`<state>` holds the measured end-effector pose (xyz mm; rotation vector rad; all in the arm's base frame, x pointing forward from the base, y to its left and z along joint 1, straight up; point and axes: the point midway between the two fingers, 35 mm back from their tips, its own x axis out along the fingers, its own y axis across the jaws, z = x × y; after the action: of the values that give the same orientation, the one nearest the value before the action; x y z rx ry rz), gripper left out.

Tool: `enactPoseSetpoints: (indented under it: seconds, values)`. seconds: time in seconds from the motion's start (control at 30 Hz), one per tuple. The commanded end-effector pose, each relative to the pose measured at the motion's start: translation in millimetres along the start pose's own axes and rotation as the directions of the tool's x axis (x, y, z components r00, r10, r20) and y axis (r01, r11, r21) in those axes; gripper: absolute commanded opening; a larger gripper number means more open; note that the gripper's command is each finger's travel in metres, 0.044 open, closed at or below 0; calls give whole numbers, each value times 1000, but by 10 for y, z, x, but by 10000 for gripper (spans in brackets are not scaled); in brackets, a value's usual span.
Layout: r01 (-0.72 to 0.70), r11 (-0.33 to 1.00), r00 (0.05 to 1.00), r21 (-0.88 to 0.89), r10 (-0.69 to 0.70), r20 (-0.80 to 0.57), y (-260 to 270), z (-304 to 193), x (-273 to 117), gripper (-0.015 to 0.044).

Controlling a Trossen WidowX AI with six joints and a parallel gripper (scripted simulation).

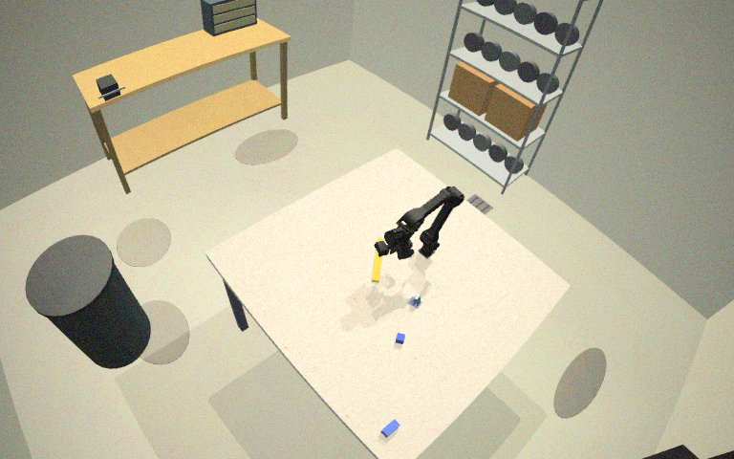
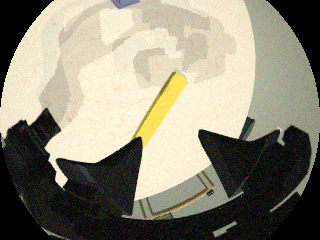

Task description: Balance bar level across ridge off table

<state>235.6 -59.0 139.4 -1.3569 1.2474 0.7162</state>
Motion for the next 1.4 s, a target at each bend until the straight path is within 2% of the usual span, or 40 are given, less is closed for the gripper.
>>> enactPoseSetpoints:
  seconds: [0.0, 0.43, 0.9, 1.17, 1.37]
  values:
    - [-50, 995, 999, 86, 49, 16, 6, -97, 45, 315]
    - [-202, 922, 979, 331, 185, 84, 102, -387, 190, 315]
    - [-346, 747, 938, 567, 285, 198, 239, -688, 311, 315]
    - [-352, 737, 936, 577, 288, 204, 254, -696, 349, 315]
    - [-353, 737, 936, 577, 288, 204, 341, -633, 646, 315]
